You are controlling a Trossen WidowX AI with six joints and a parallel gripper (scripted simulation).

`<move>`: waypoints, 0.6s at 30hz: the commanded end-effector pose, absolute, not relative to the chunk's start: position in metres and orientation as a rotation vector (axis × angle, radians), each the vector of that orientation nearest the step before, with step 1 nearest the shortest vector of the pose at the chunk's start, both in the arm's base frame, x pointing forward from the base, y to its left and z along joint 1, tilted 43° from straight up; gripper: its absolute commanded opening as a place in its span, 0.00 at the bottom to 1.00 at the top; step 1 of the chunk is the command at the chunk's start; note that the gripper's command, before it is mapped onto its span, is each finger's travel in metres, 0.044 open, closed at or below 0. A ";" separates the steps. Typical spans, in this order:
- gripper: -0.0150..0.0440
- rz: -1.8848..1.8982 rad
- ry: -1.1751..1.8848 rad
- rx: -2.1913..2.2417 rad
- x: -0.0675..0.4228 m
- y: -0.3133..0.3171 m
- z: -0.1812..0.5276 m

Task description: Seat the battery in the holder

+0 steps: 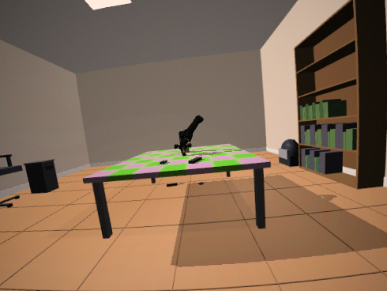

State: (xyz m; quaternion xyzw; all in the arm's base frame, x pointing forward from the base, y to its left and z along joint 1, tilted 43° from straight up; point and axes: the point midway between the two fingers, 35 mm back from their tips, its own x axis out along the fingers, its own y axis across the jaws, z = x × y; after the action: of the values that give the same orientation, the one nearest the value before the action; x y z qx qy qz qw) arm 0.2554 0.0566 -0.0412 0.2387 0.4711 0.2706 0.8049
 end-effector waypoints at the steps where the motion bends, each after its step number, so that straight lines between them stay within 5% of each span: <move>1: 0.36 0.577 0.989 0.520 0.254 0.058 -0.039; 18: 0.36 0.567 0.990 0.517 0.240 0.057 -0.043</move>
State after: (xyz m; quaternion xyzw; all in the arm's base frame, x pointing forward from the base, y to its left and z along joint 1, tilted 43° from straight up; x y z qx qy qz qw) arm 0.2456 0.0571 -0.0418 0.2411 0.4621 0.2655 0.8110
